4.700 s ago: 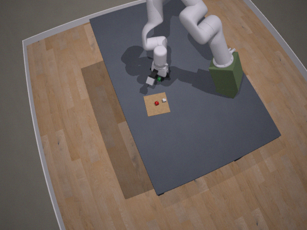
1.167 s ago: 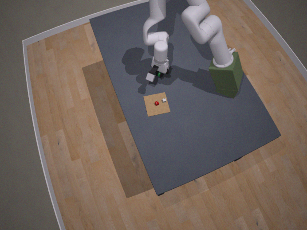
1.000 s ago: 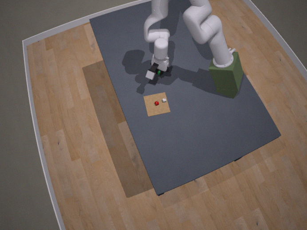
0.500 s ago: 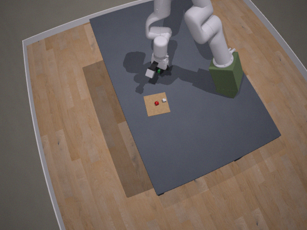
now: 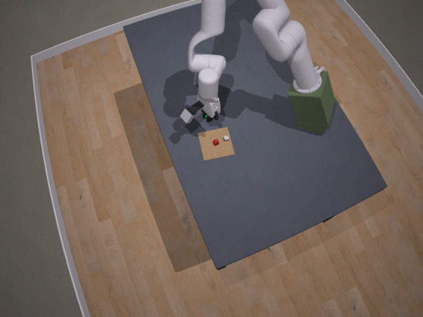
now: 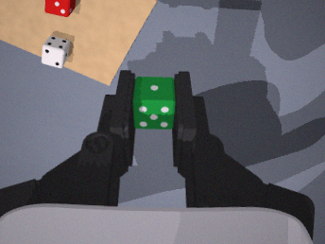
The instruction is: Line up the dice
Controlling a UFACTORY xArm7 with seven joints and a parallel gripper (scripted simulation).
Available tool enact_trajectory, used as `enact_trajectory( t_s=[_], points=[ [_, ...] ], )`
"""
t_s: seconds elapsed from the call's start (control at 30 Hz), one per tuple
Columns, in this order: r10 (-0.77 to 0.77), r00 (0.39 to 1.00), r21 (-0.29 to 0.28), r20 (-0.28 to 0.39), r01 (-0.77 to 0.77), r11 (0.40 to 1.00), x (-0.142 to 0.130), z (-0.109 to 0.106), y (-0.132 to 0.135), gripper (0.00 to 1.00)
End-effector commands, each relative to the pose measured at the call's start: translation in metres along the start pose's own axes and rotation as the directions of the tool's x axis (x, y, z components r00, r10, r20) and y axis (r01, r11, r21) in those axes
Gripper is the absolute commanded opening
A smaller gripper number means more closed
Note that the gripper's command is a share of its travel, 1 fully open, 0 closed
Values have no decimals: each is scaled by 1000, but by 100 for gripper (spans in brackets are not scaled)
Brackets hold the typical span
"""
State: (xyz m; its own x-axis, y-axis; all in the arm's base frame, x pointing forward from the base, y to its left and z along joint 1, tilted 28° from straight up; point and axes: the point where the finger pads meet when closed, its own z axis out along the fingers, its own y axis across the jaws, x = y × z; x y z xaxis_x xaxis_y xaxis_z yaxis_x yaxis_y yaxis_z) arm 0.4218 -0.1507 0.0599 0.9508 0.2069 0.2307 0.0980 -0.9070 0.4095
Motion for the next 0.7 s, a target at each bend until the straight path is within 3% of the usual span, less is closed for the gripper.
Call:
enact_trajectory(
  t_s=[0.0,0.07,0.2,0.67],
  points=[
    [127,992,-30,7,-127,991,37,7,-22,15],
    [223,975,-23,15,-223,975,57,4,-44,15],
    [289,957,-18,25,-289,957,70,1,-61,15],
    [290,957,-18,26,-290,957,70,1,-62,15]
  ],
)
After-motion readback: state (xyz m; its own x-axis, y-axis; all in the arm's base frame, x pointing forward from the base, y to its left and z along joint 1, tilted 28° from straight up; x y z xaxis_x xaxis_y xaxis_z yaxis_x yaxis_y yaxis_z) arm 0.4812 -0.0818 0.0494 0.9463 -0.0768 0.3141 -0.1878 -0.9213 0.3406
